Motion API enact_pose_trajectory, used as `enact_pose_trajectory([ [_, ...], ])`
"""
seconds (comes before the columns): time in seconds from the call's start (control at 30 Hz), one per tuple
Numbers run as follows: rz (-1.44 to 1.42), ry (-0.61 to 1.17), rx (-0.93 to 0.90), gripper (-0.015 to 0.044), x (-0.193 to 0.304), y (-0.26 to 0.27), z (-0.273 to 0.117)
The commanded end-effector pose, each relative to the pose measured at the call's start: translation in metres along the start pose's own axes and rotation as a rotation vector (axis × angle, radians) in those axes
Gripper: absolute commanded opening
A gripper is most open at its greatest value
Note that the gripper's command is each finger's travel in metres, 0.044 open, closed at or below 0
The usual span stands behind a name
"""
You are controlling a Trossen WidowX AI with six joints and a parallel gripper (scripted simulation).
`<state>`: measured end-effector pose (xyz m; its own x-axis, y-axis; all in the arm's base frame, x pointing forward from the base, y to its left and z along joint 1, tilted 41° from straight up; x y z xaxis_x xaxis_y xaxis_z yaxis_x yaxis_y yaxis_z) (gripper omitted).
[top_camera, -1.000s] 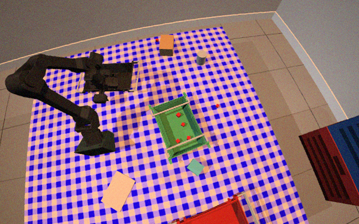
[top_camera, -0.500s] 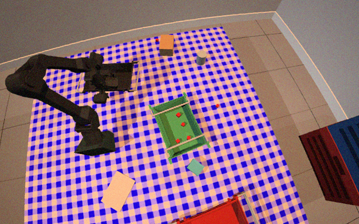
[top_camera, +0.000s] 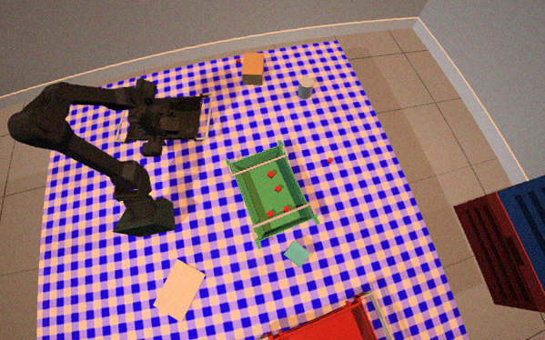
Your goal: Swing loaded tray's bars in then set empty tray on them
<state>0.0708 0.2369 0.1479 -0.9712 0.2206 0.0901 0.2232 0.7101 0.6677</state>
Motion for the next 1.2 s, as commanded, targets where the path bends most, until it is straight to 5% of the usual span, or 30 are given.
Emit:
enact_pose_trajectory([
  [0.0,0.007,-0.003,0.007,0.0101,0.0,-0.002,0.0],
  [0.5,0.006,-0.003,0.007,0.0001,-0.001,0.0,-0.009],
  [0.87,0.005,-0.005,0.007,0.0,-0.001,0.0,-0.076],
  [1.17,0.005,-0.005,0.007,0.0,0.0,-0.001,-0.08],
])
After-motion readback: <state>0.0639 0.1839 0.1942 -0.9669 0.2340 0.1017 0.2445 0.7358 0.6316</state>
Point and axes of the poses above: the point midway between the two fingers, 35 mm back from their tips, its own z axis out along the fingers, its own y axis across the jaws, x = y × z, the point moved 1 cm from there along -z, back along the fingers, and after that the axes turned 4 degrees about -z, right-handed, at the moved point
